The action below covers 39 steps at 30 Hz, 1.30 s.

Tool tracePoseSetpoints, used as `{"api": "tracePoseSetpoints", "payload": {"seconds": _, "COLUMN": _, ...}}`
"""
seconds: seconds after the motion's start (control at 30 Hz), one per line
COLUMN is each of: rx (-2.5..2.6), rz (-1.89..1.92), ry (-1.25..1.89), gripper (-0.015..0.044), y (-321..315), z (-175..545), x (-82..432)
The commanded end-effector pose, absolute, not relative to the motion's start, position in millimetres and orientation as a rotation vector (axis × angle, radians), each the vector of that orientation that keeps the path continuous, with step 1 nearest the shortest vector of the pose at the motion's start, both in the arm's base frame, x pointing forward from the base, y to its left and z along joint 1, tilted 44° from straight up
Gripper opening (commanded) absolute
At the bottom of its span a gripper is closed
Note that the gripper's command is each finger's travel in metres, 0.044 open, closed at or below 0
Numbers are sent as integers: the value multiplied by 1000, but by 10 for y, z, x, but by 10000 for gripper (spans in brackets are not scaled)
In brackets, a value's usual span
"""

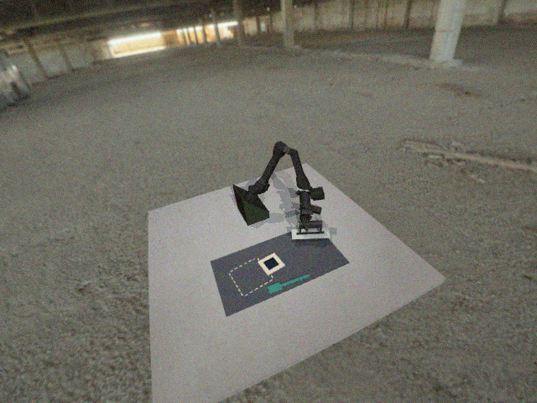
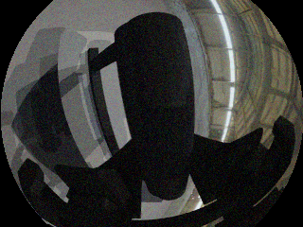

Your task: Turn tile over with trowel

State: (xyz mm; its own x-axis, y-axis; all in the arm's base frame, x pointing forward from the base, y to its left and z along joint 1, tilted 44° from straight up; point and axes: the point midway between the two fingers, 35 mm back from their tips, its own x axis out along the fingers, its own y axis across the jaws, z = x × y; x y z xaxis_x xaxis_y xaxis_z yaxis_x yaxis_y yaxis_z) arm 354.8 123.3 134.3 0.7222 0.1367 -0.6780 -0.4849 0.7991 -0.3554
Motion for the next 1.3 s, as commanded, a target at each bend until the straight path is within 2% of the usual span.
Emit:
{"api": "tracePoseSetpoints", "payload": {"seconds": 0.0, "rx": -550, "rz": 360, "ry": 670, "gripper": 0, "y": 1177, "z": 1451, "x": 3554}}
{"api": "tracePoseSetpoints", "payload": {"seconds": 0.67, "rx": -574, "rz": 522, "ry": 436, "gripper": 0, "y": 833, "z": 841, "x": 3980}}
{"api": "tracePoseSetpoints", "payload": {"seconds": 1.27, "rx": -703, "rz": 607, "ry": 144, "gripper": 0, "y": 371, "z": 512, "x": 3845}}
